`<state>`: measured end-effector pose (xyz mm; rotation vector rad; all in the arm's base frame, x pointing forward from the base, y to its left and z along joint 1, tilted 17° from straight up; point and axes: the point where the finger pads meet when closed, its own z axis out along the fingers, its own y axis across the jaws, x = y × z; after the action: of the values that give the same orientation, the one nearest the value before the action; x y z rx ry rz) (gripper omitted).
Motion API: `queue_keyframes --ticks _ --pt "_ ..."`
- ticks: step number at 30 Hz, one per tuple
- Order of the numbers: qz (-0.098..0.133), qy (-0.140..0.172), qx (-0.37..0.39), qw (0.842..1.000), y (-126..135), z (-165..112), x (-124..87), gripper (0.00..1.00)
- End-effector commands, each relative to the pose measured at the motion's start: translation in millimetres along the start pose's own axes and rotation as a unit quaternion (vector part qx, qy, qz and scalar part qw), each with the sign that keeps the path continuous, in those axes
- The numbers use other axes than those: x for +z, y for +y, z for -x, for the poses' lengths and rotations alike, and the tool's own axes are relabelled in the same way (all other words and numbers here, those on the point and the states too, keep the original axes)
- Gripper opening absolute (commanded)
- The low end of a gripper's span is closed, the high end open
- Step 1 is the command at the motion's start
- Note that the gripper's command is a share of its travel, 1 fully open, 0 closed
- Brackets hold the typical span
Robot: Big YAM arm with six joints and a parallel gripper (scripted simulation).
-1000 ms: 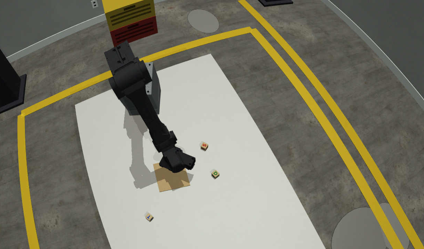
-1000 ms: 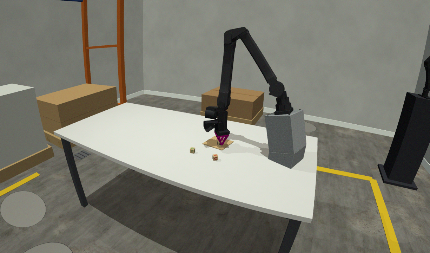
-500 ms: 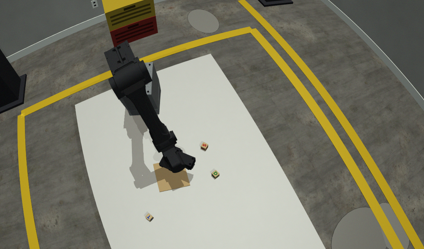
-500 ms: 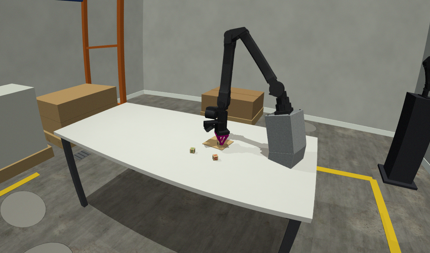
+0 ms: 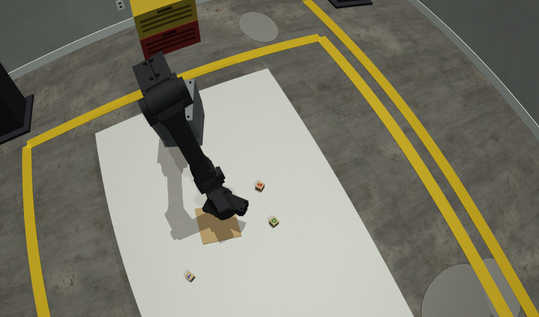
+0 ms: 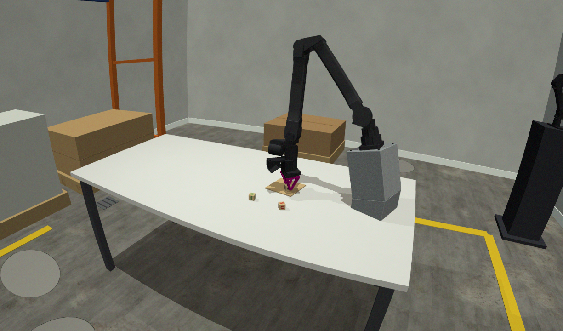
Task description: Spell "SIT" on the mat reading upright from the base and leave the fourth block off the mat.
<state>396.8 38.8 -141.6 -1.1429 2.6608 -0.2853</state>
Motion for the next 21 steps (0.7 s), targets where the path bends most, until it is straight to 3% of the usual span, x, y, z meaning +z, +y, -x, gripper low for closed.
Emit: queue_keyframes --ticks 1,5,6,8,9,11,12,21 --pt "0.0 -0.001 0.001 1.0 -3.3 -2.3 6.8 0.44" --pt "0.0 -0.001 0.001 1.0 -3.3 -2.3 6.8 0.44" --pt "0.0 -0.001 0.001 1.0 -3.3 -2.3 6.8 0.53" --pt "0.0 -0.001 0.001 1.0 -3.3 -2.3 6.8 0.53" --pt "0.0 -0.001 0.001 1.0 -3.3 -2.3 6.8 0.62" --pt "0.0 -0.001 0.001 1.0 -3.3 -2.3 6.8 0.62" --pt "0.0 -0.001 0.001 1.0 -3.3 -2.3 6.8 0.71" --pt "0.0 -0.001 0.001 1.0 -3.3 -2.3 6.8 0.71"
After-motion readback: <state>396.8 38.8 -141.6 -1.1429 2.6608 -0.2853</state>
